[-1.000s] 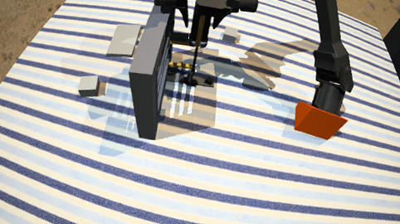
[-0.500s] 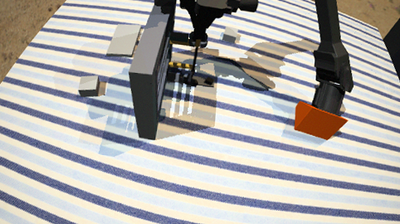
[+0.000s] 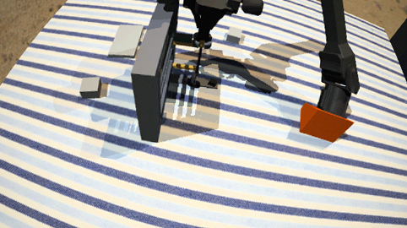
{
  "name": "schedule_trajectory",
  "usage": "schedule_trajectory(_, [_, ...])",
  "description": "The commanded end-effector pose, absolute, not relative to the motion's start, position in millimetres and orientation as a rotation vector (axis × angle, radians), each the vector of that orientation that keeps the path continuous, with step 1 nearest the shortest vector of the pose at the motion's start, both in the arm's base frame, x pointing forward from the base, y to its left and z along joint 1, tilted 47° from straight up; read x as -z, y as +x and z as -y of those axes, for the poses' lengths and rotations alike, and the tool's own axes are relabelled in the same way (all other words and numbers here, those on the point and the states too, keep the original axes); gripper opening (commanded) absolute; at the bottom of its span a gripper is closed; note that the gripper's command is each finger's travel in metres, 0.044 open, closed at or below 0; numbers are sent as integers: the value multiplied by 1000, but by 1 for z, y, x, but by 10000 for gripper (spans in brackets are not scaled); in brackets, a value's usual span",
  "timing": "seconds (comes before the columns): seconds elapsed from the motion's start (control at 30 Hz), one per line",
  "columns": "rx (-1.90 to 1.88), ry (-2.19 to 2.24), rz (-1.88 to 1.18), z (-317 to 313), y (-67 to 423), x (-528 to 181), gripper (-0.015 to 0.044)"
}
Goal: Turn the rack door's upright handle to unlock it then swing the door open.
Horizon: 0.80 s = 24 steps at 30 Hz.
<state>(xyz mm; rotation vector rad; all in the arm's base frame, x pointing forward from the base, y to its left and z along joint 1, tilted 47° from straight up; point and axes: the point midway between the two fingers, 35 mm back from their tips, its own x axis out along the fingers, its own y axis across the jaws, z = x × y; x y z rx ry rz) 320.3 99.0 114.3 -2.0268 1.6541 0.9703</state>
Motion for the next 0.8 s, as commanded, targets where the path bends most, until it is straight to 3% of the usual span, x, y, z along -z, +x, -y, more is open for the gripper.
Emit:
schedule_trajectory(0.0, [-904,-1975,-1670,-100,313,-113,9])
schedule_trajectory(0.77, [-513,-1699,-1699,-105,279,-104,9])
